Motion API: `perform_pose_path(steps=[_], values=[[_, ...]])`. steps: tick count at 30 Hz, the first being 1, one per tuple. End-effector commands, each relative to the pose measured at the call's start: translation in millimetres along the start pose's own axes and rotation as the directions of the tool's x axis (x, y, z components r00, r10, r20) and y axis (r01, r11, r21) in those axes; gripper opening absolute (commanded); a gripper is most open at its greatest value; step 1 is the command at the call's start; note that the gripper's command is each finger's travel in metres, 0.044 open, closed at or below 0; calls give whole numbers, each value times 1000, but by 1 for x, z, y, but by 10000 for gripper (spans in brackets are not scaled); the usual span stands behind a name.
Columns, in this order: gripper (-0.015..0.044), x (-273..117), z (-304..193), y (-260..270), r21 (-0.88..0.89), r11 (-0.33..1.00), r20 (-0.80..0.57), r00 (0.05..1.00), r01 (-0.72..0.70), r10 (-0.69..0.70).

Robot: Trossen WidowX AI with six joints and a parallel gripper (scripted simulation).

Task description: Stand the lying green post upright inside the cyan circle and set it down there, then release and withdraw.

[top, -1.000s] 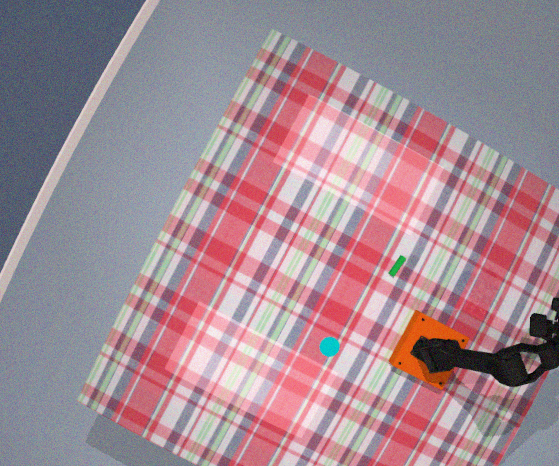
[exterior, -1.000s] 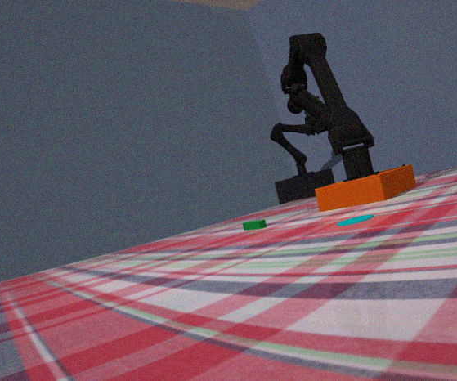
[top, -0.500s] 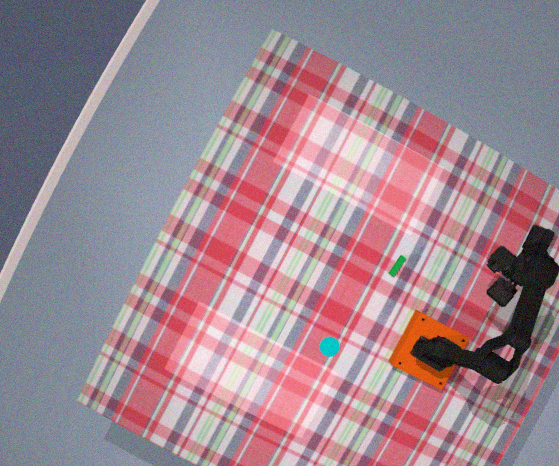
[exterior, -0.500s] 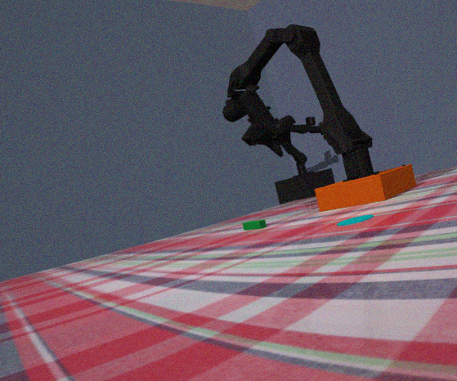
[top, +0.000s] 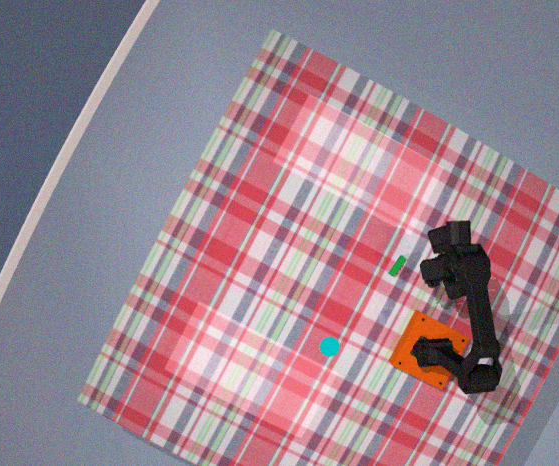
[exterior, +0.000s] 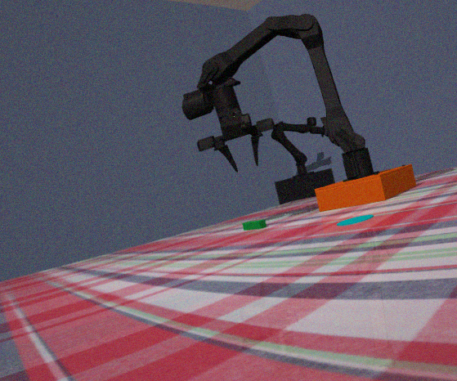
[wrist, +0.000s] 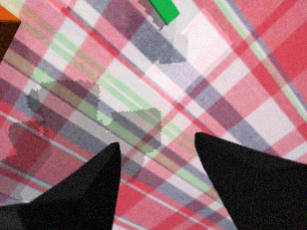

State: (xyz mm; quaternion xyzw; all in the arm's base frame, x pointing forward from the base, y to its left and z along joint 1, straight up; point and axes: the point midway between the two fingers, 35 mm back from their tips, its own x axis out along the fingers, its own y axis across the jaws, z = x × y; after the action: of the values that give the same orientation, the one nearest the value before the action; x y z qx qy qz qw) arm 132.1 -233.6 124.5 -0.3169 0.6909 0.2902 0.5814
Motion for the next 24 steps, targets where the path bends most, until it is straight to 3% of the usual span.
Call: perform_pose_path(steps=[1,6,16,24], values=[[233,-3,54,-3,-296,953,69,997,58,-39],[233,-6,108,3,-569,812,146,988,130,-56],[233,-4,110,2,-578,805,149,987,133,-57],[233,102,126,-5,-578,805,149,987,133,-56]])
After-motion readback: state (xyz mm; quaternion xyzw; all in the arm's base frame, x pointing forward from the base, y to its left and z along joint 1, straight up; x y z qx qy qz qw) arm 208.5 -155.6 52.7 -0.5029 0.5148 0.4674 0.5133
